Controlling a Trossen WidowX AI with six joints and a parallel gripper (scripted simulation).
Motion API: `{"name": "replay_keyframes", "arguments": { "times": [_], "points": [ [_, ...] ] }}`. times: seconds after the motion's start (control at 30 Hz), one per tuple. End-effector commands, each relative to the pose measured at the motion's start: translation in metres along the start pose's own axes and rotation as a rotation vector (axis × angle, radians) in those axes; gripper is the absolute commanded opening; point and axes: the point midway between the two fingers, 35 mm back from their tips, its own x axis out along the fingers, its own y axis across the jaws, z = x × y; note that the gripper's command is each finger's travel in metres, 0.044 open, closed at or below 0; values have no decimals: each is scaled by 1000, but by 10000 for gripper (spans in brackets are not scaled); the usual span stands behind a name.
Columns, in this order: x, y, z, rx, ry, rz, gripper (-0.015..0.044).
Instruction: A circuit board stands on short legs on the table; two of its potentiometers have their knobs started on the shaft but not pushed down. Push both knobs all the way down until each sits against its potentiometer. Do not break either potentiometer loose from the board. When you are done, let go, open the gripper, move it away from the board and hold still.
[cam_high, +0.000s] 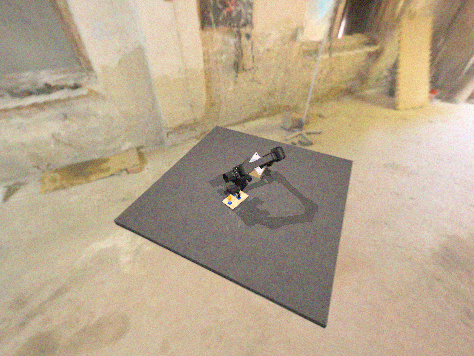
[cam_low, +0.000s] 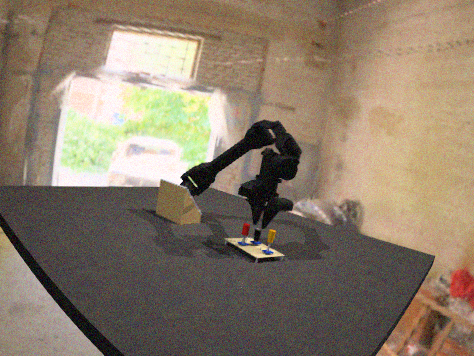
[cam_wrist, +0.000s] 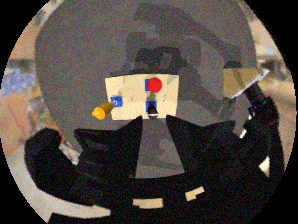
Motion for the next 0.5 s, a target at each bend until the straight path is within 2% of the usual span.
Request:
{"name": "replay_keyframes", "arguments": {
  "times": [0.0, 0.13, 0.47],
  "points": [
    [-9, 6, 10, -2, 20, 39, 105],
    [-17, 13, 17, -56, 31, 71, 0],
    [-28, 30, 17, -397, 11, 94, 0]
  ]
}}
